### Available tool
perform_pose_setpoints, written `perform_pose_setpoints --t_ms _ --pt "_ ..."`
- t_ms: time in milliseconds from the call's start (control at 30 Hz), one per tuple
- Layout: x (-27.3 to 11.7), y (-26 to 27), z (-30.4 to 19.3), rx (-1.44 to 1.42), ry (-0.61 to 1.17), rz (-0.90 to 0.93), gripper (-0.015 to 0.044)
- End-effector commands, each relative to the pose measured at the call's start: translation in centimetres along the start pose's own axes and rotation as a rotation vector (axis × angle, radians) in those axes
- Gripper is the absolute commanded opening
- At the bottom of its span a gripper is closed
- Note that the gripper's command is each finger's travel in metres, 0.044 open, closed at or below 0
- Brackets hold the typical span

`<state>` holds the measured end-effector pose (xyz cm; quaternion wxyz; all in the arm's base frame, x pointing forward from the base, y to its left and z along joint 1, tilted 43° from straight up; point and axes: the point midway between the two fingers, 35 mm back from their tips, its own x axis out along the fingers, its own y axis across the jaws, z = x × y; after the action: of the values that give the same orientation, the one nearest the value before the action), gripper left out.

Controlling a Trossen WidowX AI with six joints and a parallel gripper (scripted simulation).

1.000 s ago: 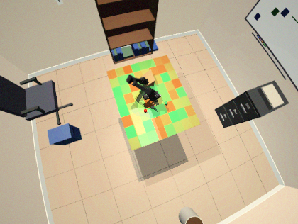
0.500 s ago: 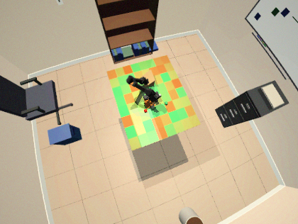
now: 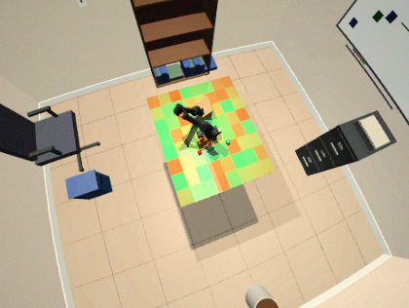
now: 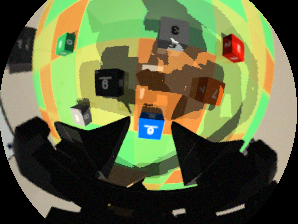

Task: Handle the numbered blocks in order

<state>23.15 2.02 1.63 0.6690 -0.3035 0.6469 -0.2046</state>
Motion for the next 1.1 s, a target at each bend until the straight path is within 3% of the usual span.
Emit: perform_pose_setpoints --t_ms 0,333,400,567,700,967,1067 --pt "0.0 0.0 0.0 -0.006 -0.001 -0.004 0.0383" --pt "-3.6 0.0 0.0 -0.006 -0.001 -0.002 0.0400" --pt "-4.4 0.1 0.1 -0.007 -0.001 -0.001 0.0348" --pt "-10.8 0.1 0.1 -0.008 0.000 0.001 0.0216" --pt "-11.7 0.1 0.0 -0.008 0.001 0.000 0.0120" --pt "-11.7 -0.1 0.2 -0.008 0.001 0.001 0.0120" --pt "-11.8 -3.2 2.7 -0.008 -0.002 0.005 0.0120"
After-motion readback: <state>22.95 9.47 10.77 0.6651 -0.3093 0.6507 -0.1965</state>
